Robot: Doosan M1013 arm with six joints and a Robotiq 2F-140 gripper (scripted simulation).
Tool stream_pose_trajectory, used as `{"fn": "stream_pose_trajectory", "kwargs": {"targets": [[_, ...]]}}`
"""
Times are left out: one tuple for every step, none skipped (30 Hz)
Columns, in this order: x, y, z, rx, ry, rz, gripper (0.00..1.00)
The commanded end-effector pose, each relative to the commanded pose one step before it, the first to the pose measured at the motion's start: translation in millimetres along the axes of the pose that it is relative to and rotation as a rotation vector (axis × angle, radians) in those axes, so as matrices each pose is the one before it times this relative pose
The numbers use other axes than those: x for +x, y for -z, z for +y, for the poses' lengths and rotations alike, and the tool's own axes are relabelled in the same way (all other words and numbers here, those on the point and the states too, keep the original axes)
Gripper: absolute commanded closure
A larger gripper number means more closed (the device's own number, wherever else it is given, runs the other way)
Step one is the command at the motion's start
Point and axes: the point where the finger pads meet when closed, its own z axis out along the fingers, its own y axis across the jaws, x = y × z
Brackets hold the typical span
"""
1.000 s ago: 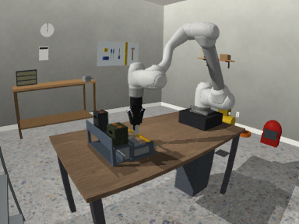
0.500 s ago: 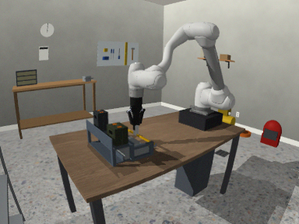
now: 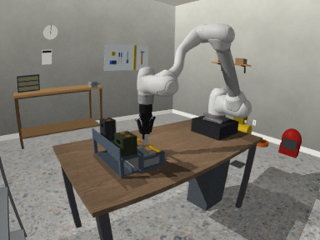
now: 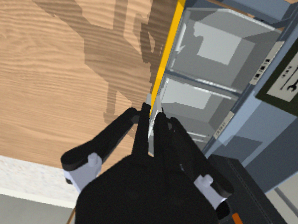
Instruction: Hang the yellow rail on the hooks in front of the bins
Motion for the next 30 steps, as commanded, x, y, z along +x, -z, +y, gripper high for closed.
{"fn": "stream_pose_trajectory", "kwargs": {"targets": [[1.02, -3.71, -0.96, -0.00306, 0.00247, -0.00189, 0.90], [0.00, 0.00, 0.00, 0.00000, 0.00000, 0.00000, 0.90], [-0.69, 2.71, 0.69, 0.00229, -0.00196, 0.00167, 0.90], [0.29, -1.16, -0.30, -0.00057, 0.00049, -0.00042, 0.90], [0.29, -1.16, -0.30, -0.00057, 0.00049, -0.00042, 0.90], [0.29, -1.16, -0.30, -0.00057, 0.00049, -0.00042, 0.90], [0.30, -1.16, -0.30, -0.00057, 0.00049, -0.00042, 0.90], [0.00, 0.00, 0.00, 0.00000, 0.00000, 0.00000, 0.90], [0.00, 0.00, 0.00, 0.00000, 0.00000, 0.00000, 0.90], [0.00, 0.00, 0.00, 0.00000, 0.00000, 0.00000, 0.90], [0.00, 0.00, 0.00, 0.00000, 0.00000, 0.00000, 0.90], [0.00, 0.00, 0.00, 0.00000, 0.00000, 0.00000, 0.90], [0.00, 0.00, 0.00, 0.00000, 0.00000, 0.00000, 0.90], [0.00, 0.00, 0.00, 0.00000, 0.00000, 0.00000, 0.90], [0.00, 0.00, 0.00, 0.00000, 0.00000, 0.00000, 0.90], [0.00, 0.00, 0.00, 0.00000, 0.00000, 0.00000, 0.90], [0.00, 0.00, 0.00, 0.00000, 0.00000, 0.00000, 0.90], [0.00, 0.00, 0.00, 0.00000, 0.00000, 0.00000, 0.90], [0.00, 0.00, 0.00, 0.00000, 0.00000, 0.00000, 0.90], [-1.12, 3.04, 1.06, 0.00156, -0.00200, 0.00158, 0.90], [0.41, -1.03, -0.40, -0.00039, 0.00050, -0.00039, 0.90], [0.41, -1.03, -0.40, -0.00039, 0.00050, -0.00039, 0.90], [0.41, -1.03, -0.40, -0.00039, 0.00050, -0.00039, 0.90], [0.41, -1.02, -0.40, -0.00039, 0.00050, -0.00039, 0.90], [0.00, 0.00, 0.00, 0.00000, 0.00000, 0.00000, 0.90], [0.00, 0.00, 0.00, 0.00000, 0.00000, 0.00000, 0.90], [0.00, 0.00, 0.00, 0.00000, 0.00000, 0.00000, 0.90], [0.00, 0.00, 0.00, 0.00000, 0.00000, 0.00000, 0.90], [0.00, 0.00, 0.00, 0.00000, 0.00000, 0.00000, 0.90], [0.00, 0.00, 0.00, 0.00000, 0.00000, 0.00000, 0.90]]}}
